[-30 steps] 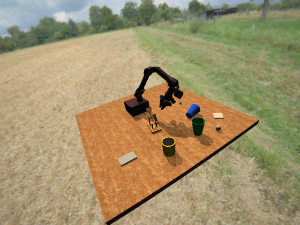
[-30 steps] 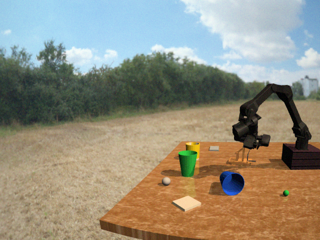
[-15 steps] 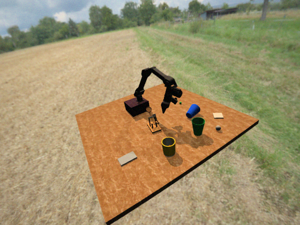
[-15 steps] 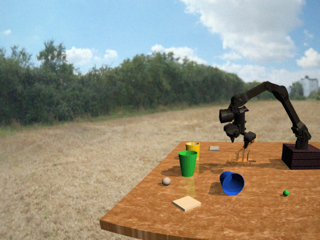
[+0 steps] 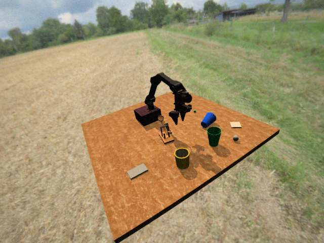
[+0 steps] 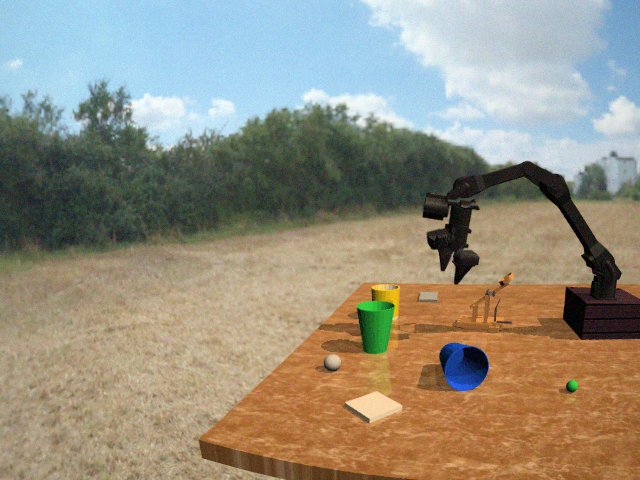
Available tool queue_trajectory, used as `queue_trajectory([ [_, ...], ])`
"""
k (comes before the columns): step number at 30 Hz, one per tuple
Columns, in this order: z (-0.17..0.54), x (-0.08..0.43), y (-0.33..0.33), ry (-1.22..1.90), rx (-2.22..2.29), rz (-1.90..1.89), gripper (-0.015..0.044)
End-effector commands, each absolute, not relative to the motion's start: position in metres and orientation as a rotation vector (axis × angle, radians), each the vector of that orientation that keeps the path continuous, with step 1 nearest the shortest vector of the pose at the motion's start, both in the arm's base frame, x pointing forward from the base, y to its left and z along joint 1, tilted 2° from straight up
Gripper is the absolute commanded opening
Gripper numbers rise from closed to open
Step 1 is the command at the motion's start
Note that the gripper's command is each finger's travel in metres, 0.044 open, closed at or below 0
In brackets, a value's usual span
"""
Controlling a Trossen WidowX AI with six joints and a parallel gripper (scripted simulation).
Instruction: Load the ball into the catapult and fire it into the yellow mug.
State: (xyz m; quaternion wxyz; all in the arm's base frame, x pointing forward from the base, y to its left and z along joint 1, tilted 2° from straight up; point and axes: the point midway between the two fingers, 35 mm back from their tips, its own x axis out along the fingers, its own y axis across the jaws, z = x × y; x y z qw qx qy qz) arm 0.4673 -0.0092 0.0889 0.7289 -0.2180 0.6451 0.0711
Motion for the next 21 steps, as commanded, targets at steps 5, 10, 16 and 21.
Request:
queue_trajectory([
  [5, 0.109, 0.504, -0.037, 1.280, -0.292, 0.072, 0.0440],
  [10, 0.129, 0.526, -0.062, 1.172, -0.173, 0.018, 0.0440],
  [16, 0.158, 0.549, -0.096, 1.032, -0.040, -0.038, 0.0440],
  [21, 0.185, 0.562, -0.128, 0.912, 0.058, -0.079, 0.0440],
])
